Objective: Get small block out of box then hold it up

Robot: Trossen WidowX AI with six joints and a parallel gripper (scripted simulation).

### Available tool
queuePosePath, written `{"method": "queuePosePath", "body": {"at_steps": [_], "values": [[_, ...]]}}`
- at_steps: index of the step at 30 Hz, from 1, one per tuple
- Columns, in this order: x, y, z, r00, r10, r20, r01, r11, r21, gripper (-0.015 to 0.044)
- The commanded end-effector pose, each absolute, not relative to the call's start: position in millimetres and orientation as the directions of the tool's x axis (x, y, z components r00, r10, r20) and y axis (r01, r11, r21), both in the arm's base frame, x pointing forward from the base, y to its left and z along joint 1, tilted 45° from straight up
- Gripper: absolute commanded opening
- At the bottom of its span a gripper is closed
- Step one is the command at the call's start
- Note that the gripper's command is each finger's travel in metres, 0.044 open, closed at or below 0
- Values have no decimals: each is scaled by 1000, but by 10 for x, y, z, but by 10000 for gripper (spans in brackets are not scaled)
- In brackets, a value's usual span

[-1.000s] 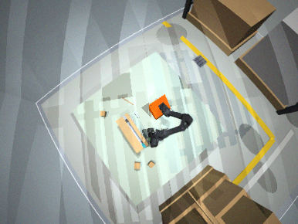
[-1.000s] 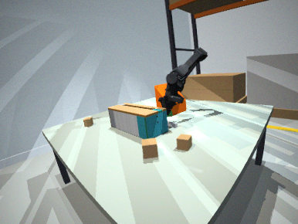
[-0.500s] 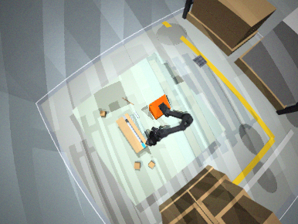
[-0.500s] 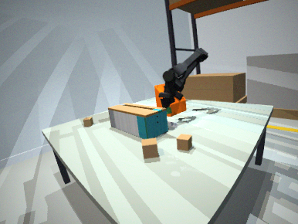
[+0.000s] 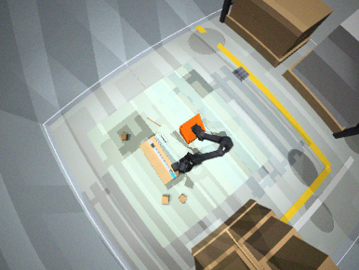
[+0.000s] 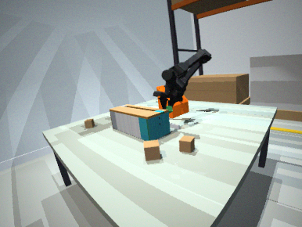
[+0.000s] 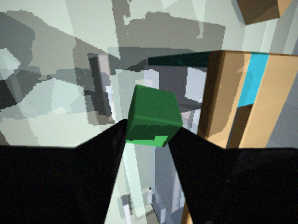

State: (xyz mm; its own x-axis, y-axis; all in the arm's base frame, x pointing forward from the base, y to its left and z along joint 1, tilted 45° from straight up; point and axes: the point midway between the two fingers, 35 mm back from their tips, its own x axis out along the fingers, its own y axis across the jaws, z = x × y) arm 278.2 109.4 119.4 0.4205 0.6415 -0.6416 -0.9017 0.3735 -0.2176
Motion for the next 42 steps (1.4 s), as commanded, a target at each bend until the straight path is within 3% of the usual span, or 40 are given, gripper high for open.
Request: {"method": "queuePosePath", "body": {"at_steps": [1, 11, 22, 32, 42], "values": [[2748, 1058, 1181, 414, 647, -641, -881, 462, -102, 0], [2689, 966, 1182, 405, 659, -634, -724, 655, 219, 0], [2621, 872, 1189, 398, 674, -622, -416, 737, 533, 0], [2559, 794, 1203, 396, 689, -607, -64, 680, 730, 0], [2497, 722, 1223, 398, 704, -588, 298, 507, 809, 0]]}}
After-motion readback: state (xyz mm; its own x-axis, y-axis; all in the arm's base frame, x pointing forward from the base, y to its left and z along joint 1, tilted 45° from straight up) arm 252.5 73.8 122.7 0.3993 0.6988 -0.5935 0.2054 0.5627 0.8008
